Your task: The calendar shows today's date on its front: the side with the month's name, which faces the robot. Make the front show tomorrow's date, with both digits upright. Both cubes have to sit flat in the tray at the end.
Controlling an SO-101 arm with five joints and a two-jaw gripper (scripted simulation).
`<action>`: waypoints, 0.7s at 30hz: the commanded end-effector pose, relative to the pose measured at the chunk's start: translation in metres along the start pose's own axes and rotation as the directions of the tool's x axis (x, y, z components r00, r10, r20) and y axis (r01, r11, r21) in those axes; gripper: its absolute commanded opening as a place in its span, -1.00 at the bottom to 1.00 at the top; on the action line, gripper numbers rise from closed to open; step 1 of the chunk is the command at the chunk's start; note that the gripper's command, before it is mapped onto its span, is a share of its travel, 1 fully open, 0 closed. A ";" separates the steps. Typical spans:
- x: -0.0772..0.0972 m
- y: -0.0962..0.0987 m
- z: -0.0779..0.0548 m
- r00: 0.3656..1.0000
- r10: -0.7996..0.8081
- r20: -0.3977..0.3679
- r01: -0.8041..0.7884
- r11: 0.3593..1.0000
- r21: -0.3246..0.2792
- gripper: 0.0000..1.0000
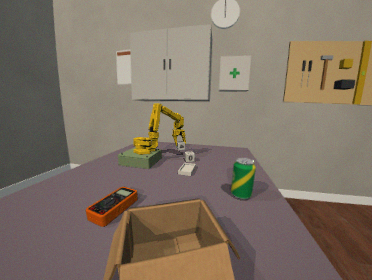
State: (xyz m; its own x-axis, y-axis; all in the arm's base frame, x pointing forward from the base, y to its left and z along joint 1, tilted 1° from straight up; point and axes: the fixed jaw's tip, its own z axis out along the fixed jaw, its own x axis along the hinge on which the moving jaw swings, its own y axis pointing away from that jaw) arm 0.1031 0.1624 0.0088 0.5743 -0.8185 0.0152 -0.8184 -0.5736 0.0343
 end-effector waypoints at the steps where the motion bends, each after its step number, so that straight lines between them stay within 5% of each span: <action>1: 0.001 -0.002 -0.004 0.997 -0.072 0.012 0.072 0.997 0.032 -1.00; 21: 0.005 0.001 -0.002 0.947 -0.321 0.003 0.320 0.947 0.034 -1.00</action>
State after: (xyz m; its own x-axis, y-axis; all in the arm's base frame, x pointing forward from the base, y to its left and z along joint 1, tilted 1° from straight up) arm 0.1038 0.1581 0.0083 0.7972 -0.6037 0.0034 -0.6035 -0.7968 0.0280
